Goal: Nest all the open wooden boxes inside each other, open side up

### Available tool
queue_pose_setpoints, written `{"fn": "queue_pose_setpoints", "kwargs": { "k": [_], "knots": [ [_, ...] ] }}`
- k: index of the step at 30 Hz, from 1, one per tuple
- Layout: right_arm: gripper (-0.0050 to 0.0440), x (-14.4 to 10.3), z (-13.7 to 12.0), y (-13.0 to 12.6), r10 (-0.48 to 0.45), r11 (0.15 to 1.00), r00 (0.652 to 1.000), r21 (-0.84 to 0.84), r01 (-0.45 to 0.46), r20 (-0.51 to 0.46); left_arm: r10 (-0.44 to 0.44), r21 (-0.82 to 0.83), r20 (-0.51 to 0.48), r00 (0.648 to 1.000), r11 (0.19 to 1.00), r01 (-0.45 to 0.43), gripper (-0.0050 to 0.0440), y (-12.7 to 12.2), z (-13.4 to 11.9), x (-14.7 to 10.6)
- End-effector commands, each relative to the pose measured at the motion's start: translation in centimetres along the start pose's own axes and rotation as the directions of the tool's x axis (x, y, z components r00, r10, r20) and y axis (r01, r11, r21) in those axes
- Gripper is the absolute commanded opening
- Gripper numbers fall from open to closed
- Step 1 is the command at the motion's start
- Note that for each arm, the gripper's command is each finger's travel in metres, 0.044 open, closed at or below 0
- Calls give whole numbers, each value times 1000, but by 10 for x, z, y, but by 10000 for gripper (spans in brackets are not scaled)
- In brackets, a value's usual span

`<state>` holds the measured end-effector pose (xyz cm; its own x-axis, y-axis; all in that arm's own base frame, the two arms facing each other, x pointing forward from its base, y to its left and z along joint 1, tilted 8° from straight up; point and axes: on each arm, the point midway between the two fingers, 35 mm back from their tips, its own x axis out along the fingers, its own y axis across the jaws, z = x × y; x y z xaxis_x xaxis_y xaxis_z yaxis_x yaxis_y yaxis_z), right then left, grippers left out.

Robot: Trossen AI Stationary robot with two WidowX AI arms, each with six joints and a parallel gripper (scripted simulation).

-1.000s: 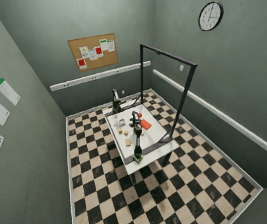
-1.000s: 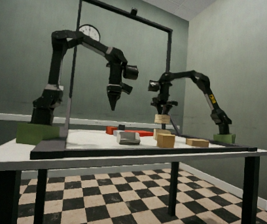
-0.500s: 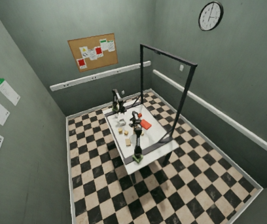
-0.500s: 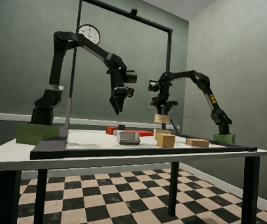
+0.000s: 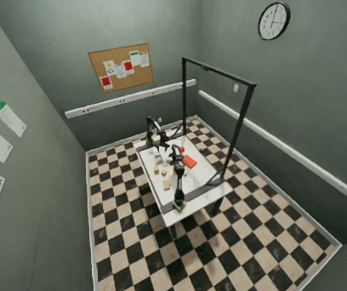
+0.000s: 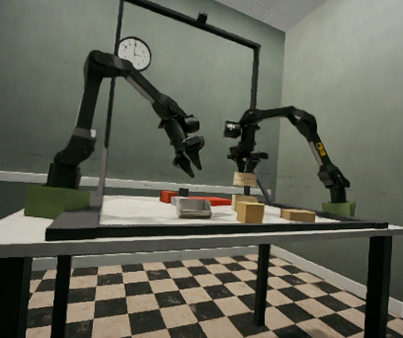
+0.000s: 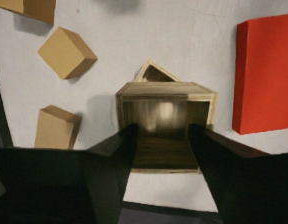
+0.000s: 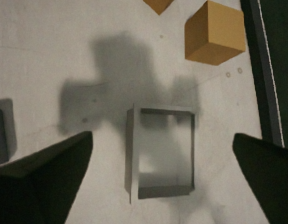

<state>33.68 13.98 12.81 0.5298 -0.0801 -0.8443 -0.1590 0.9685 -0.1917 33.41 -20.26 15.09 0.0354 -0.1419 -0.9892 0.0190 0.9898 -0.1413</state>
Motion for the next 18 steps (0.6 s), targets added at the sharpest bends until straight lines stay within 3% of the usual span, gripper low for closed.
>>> {"fn": "queue_pose_setpoints", "kwargs": {
  "k": [1,6,8,18],
  "knots": [
    [400,0,17,18,-49,999,990,5,48,131,-13,6,22,1000,1000,13,279,-2,3,-8],
    [400,-7,33,40,-88,996,958,38,81,272,-13,6,22,1000,1000,13,279,-2,3,-8],
    [400,-7,33,40,-88,996,958,38,81,272,-13,6,22,1000,1000,13,279,-2,3,-8],
    [400,-34,50,85,-149,984,843,159,76,516,-13,6,22,1000,1000,13,279,-2,3,-8]
  ]
}}
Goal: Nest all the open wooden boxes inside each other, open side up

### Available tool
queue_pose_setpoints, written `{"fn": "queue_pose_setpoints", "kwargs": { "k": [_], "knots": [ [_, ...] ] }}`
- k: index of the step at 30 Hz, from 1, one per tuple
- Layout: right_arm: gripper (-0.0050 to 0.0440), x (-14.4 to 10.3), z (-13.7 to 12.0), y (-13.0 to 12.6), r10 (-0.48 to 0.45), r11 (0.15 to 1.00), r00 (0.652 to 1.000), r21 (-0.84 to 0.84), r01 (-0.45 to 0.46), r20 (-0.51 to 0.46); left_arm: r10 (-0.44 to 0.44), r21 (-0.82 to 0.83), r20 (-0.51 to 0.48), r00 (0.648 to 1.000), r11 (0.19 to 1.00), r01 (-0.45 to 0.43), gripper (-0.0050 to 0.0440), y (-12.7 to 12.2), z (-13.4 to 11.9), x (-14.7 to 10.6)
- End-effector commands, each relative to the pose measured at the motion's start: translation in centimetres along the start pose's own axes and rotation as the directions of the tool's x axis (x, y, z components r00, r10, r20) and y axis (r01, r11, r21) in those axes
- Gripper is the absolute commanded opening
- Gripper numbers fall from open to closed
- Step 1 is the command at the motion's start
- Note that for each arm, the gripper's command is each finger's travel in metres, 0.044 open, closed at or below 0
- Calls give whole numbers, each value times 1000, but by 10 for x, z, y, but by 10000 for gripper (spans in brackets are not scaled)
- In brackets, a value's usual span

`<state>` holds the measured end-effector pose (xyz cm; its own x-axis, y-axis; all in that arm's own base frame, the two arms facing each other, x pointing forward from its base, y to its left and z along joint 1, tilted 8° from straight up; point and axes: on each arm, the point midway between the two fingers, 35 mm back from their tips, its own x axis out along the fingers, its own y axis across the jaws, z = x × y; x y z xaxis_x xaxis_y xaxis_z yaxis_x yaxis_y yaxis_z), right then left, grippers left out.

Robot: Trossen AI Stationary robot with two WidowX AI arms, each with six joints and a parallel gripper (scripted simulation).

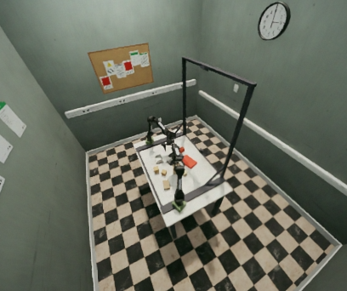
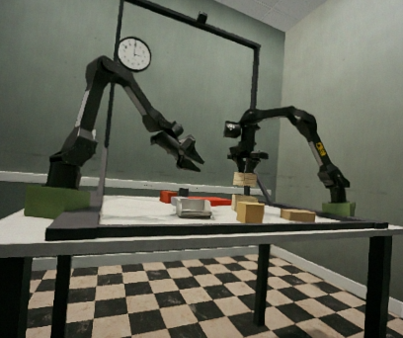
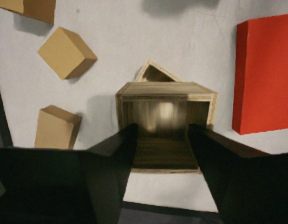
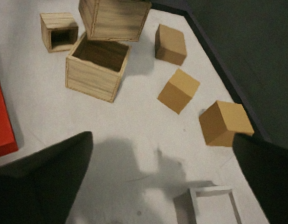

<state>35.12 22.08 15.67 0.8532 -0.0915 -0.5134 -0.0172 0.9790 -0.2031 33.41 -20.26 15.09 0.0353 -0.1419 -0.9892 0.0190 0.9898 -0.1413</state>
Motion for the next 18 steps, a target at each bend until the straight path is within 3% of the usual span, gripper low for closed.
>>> {"fn": "queue_pose_setpoints", "kwargs": {
  "k": [1,5,18],
  "knots": [
    [400,-13,10,18,-21,998,992,59,14,124,-13,6,22,1000,1000,13,279,-2,3,-8],
    [400,-28,15,33,-41,992,976,128,13,215,-13,6,22,1000,1000,13,279,-2,3,-8],
    [400,-72,17,59,-98,947,920,319,-31,381,-13,6,22,1000,1000,13,279,-2,3,-8]
  ]
}}
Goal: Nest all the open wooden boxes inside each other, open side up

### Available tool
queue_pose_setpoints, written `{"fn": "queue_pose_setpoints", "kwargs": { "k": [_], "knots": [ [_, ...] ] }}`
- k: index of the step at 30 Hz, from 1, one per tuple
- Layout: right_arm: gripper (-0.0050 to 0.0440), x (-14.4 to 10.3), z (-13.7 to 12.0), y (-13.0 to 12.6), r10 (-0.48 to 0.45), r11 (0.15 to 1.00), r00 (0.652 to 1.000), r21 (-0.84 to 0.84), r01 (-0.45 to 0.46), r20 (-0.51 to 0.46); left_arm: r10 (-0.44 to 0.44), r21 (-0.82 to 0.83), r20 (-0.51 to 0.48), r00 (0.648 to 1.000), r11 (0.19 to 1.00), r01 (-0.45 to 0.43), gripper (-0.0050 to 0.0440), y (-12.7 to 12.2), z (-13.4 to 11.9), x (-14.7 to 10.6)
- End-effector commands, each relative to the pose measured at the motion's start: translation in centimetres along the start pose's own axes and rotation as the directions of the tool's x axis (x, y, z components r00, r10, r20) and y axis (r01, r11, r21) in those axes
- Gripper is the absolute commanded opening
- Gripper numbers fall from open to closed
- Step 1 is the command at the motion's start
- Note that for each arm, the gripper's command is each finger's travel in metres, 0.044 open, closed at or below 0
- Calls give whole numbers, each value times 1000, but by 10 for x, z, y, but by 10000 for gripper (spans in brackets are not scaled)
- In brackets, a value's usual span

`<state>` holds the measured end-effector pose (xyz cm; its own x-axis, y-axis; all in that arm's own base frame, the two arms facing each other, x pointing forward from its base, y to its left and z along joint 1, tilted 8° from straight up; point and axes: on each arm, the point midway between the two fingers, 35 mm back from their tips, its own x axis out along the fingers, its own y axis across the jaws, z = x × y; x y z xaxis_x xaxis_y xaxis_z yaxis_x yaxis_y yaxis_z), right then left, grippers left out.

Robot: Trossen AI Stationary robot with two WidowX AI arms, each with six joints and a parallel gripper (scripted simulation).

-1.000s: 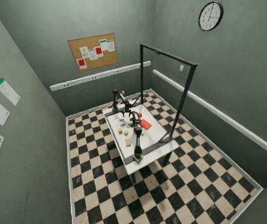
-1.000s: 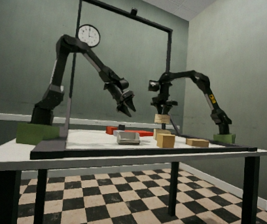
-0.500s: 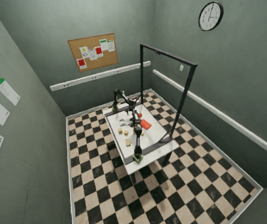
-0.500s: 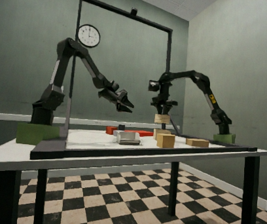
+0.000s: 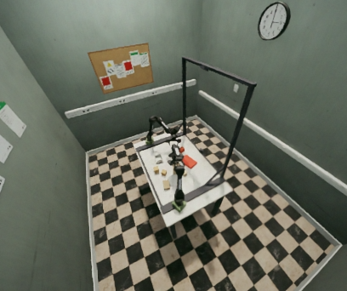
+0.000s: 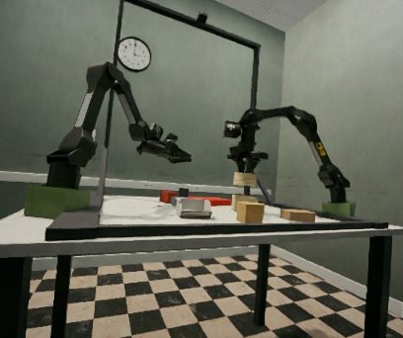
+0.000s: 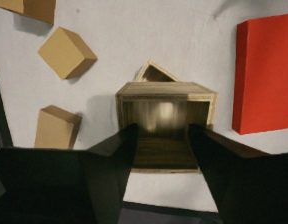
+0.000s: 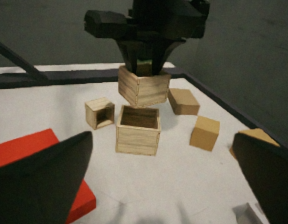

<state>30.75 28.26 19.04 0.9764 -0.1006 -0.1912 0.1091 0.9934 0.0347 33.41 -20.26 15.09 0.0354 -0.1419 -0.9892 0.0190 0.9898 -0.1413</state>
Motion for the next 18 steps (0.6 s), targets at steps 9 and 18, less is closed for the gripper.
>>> {"fn": "queue_pose_setpoints", "kwargs": {
  "k": [9,18],
  "knots": [
    [400,-21,4,8,-14,995,996,101,5,85,-13,6,22,1000,1000,13,279,-2,3,-8],
    [400,-22,12,8,-11,992,996,123,-1,91,-13,-41,16,1000,999,13,279,-3,5,-6]
  ]
}}
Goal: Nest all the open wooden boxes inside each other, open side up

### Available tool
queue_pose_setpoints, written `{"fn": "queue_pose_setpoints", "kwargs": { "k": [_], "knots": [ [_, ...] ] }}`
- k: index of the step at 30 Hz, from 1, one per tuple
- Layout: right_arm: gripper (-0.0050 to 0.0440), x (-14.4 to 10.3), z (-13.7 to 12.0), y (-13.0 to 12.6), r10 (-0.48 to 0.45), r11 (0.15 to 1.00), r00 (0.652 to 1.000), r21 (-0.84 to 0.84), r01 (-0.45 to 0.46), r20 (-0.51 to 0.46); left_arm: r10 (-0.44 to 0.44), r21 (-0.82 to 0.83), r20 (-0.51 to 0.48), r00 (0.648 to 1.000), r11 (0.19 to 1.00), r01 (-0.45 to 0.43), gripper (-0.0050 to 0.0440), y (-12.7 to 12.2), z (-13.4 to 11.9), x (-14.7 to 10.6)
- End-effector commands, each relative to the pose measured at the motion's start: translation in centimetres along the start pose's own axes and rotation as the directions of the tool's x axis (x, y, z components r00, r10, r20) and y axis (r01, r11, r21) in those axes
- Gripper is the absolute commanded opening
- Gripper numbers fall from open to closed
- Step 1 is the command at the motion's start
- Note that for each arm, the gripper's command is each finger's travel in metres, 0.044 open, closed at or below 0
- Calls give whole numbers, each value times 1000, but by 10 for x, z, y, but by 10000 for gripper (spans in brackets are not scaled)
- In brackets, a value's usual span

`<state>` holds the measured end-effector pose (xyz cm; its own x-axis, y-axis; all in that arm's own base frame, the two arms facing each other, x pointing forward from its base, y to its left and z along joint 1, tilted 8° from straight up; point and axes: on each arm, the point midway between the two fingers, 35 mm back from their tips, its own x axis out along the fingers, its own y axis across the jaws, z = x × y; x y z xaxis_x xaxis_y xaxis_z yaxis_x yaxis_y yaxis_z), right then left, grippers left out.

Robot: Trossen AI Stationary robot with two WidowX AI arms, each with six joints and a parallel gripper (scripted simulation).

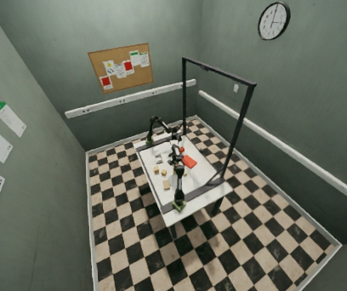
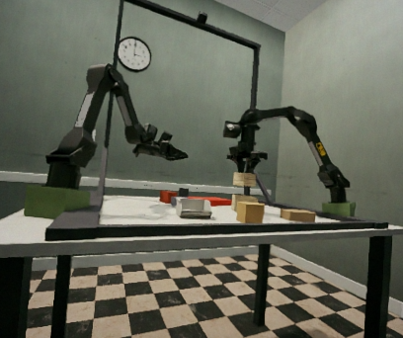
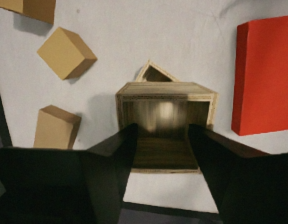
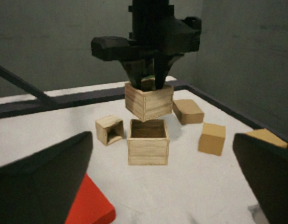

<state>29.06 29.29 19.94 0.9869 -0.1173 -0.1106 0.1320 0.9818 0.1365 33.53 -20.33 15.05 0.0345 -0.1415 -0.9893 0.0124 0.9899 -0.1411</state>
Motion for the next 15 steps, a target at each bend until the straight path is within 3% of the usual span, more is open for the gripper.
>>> {"fn": "queue_pose_setpoints", "kwargs": {
  "k": [1,8,15],
  "knots": [
    [400,-2,7,0,3,1000,1000,18,-3,9,-12,-57,15,1000,998,13,279,-2,4,-6],
    [400,-2,7,0,3,1000,1000,18,-3,9,-8,-221,8,1000,975,9,279,-1,2,-3],
    [400,-2,7,0,3,1000,1000,18,-3,9,-7,-450,8,1000,893,10,279,-1,2,-3]
  ]
}}
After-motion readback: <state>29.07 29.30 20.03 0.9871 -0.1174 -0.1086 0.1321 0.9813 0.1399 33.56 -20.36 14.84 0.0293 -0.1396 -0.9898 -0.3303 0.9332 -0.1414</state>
